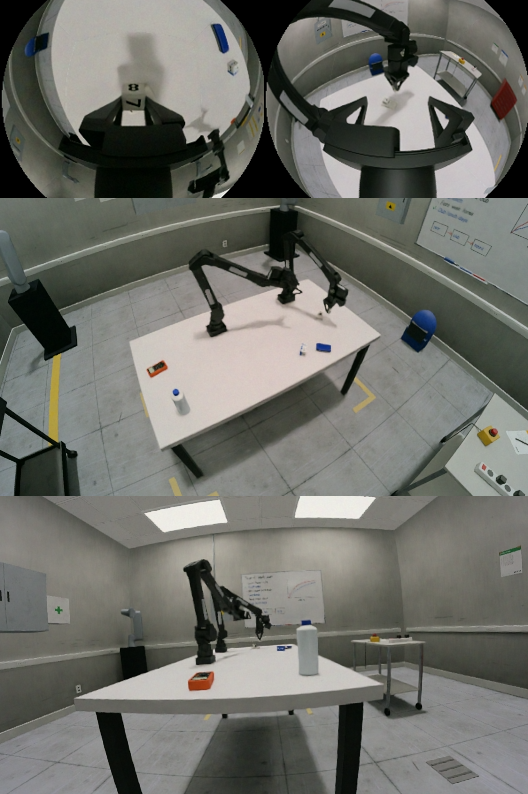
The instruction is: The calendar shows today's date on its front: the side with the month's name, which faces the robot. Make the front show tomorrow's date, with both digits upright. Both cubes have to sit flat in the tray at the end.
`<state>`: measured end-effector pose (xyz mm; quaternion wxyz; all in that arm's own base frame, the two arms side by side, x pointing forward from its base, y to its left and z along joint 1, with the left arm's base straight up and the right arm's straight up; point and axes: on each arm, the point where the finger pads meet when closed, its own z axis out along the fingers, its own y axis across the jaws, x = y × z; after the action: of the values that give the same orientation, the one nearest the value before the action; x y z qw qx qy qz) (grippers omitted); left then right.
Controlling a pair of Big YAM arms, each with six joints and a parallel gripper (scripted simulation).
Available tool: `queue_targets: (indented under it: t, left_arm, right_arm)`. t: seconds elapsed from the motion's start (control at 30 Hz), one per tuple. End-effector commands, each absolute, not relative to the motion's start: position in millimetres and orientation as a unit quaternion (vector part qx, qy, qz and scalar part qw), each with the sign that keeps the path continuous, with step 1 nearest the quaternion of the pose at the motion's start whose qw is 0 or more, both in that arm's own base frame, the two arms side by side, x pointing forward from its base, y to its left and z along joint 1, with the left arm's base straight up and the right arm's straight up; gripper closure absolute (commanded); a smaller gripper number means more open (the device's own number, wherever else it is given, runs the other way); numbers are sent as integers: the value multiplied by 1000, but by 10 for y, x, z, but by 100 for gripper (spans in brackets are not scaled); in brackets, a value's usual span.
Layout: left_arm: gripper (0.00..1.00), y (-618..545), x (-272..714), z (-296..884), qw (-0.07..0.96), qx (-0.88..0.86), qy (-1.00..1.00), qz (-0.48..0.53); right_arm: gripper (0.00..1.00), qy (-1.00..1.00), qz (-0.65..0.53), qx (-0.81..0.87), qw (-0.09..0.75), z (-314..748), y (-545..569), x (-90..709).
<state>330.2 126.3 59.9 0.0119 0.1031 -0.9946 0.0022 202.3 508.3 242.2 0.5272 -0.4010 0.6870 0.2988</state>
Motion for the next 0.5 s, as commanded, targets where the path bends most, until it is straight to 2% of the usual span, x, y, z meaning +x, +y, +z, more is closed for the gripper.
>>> queue_targets:
  t: [0.0, 0.47]
  left_arm:
    - [75, 1139, 3303, 764, -4, -31, -1000, 2]
    - [75, 935, 3084, 755, 5, -298, -955, -2]
  right_arm:
    - [0, 667, 314, -392, 550, 2962, 5144, 2097]
    - [0, 672, 312, -416, 528, 3092, 4991, 2073]
